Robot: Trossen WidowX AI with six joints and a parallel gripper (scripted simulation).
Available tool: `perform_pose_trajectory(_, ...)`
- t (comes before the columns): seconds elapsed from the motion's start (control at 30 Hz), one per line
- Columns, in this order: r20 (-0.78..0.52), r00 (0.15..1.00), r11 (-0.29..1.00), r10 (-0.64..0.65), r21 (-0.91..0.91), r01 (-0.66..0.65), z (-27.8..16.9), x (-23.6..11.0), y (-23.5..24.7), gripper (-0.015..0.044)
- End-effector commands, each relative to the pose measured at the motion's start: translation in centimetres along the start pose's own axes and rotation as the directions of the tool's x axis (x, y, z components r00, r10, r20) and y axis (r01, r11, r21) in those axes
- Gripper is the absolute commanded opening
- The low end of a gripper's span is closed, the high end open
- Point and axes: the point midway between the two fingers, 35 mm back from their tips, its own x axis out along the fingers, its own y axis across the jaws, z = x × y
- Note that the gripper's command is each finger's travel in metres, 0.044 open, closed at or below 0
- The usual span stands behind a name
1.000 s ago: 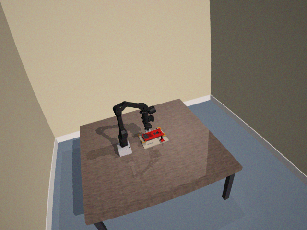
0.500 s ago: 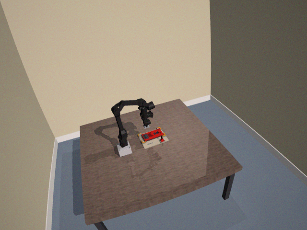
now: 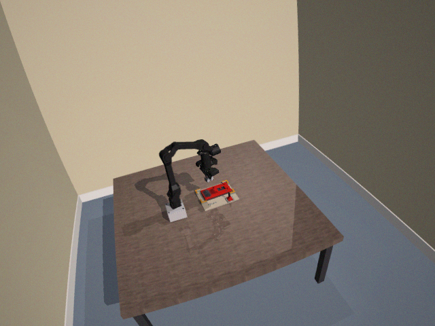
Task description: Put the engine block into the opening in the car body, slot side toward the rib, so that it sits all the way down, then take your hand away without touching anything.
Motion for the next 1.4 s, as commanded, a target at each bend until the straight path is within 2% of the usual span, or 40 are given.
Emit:
perform_pose_trajectory(0.0, 0.006, 1.0, 0.991, 0.001, -0.135, -0.001, 0.6, 0.3, 0.0, 0.0)
perform_pose_trajectory(0.3, 0.006, 1.0, 0.901, 0.001, -0.435, 0.002, 1.5, 1.2, -0.2, 0.0)
perform_pose_trajectory(0.6, 0.007, 1.0, 0.722, 0.001, -0.692, 0.004, 2.4, 2.1, -0.3, 0.0)
perform_pose_trajectory(1.0, 0.008, 1.0, 0.379, 0.001, -0.926, 0.007, 3.6, 3.4, -0.4, 0.0)
perform_pose_trajectory(1.37, 0.008, 1.0, 0.005, 0.001, -1.0, 0.008, 4.7, 4.6, -0.5, 0.0)
